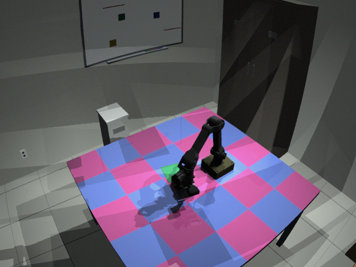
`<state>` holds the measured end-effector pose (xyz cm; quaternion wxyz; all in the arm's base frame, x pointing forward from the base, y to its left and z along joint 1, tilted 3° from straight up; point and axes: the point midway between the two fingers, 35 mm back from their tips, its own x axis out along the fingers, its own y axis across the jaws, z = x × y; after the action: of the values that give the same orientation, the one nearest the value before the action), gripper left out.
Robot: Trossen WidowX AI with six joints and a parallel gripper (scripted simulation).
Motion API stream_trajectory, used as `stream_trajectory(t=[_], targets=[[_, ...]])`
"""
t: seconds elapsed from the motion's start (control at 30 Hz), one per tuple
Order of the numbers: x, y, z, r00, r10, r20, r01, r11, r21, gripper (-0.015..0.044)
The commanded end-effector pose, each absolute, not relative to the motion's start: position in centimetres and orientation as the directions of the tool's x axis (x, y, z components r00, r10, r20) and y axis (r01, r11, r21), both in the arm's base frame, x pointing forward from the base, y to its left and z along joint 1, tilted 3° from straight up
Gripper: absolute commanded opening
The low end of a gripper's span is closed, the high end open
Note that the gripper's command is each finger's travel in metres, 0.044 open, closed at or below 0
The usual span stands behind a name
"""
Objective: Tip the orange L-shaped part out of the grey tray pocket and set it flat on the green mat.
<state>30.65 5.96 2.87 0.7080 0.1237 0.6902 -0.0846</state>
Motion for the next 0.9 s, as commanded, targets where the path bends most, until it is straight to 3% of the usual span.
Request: stream_trajectory(t=[0.0, 0.17, 0.4, 0.87], targets=[[31.0, 6.4, 3.7, 0.042, 0.047, -0.998, 0.294, 0.954, 0.057, 0.018], [31.1, 6.3, 4.6, 0.042, 0.047, -0.998, 0.295, 0.954, 0.057, 0.018], [30.4, 4.9, 12.9, 0.041, 0.046, -0.998, 0.295, 0.954, 0.056, 0.018], [30.6, 5.0, 12.9, 0.052, 0.052, -0.997, 0.3, 0.952, 0.065, 0.018]])
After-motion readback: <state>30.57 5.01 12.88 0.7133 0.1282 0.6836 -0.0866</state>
